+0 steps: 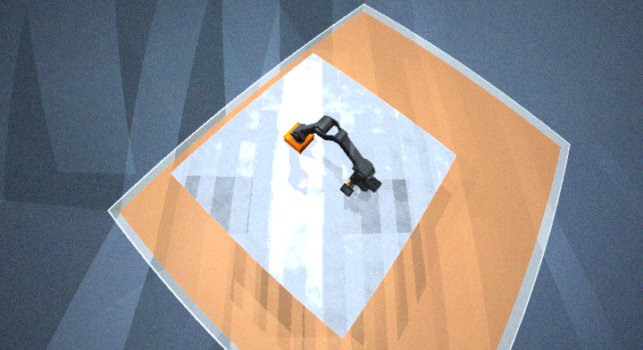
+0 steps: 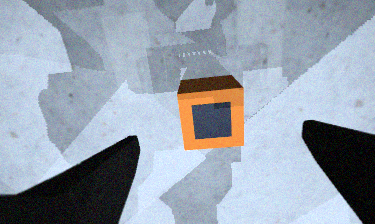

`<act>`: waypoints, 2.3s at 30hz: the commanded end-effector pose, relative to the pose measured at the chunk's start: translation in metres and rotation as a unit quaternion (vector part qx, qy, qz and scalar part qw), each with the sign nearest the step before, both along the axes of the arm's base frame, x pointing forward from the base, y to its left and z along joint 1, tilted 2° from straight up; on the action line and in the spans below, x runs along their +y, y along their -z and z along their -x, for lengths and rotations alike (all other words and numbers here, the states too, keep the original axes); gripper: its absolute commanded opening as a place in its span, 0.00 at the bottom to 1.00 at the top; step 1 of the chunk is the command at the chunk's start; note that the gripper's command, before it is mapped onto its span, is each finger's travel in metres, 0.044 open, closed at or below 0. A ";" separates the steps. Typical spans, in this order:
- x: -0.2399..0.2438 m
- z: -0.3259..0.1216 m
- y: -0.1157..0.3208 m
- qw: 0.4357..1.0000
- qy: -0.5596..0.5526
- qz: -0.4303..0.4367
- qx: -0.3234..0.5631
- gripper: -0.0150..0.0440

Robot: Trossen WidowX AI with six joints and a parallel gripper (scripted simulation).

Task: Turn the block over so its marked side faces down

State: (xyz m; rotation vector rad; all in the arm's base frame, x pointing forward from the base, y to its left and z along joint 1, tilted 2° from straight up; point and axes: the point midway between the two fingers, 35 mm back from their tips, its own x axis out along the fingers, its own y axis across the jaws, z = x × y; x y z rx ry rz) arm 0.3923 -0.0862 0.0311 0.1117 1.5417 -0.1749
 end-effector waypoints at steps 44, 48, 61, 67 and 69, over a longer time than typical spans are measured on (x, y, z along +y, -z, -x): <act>0.000 0.000 0.036 1.000 0.002 -0.003 0.002 0.40; 0.000 0.000 0.035 1.000 0.002 -0.003 0.002 0.32; 0.001 0.000 0.008 1.000 0.002 -0.001 -0.009 0.25; 0.000 -0.002 0.012 0.999 0.000 0.006 -0.051 0.25; 0.000 -0.003 0.013 0.998 0.000 0.009 -0.065 0.25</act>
